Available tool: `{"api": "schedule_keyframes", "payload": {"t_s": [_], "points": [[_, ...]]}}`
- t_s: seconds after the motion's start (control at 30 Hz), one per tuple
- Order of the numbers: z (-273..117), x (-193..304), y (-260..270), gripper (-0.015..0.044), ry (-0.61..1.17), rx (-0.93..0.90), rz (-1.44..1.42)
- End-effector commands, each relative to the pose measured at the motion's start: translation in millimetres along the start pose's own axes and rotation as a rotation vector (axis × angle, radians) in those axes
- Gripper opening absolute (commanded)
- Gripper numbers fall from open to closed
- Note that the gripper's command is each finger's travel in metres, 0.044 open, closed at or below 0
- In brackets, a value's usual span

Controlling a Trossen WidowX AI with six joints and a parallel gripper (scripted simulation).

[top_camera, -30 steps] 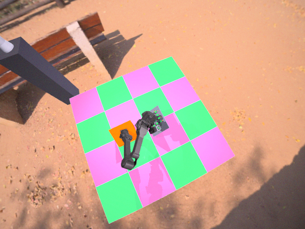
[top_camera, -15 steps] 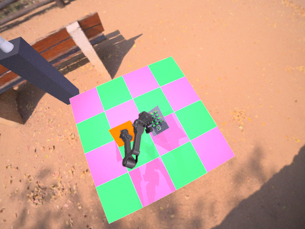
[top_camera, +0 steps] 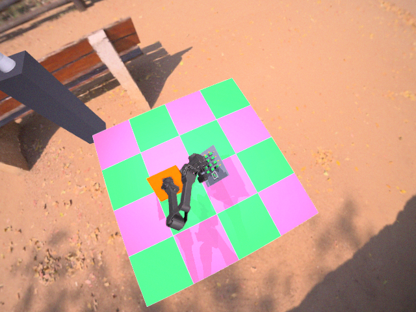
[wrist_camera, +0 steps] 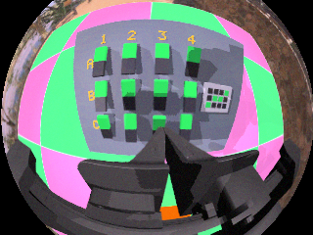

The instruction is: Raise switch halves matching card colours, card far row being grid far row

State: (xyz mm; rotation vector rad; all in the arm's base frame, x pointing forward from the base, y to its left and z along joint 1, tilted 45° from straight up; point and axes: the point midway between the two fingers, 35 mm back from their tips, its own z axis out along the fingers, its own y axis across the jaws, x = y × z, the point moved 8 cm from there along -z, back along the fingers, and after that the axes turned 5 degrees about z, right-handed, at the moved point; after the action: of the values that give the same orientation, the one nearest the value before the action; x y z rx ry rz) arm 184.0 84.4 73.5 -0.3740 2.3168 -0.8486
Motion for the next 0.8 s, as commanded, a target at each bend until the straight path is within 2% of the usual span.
{"api": "schedule_keyframes", "payload": {"t_s": [0.0,0.77], "points": [[8.3,3.5,-0.2,0.0,0.012,0.001,-0.012],[22.7,3.3,0.1,0.0,0.012,0.001,-0.012]]}}
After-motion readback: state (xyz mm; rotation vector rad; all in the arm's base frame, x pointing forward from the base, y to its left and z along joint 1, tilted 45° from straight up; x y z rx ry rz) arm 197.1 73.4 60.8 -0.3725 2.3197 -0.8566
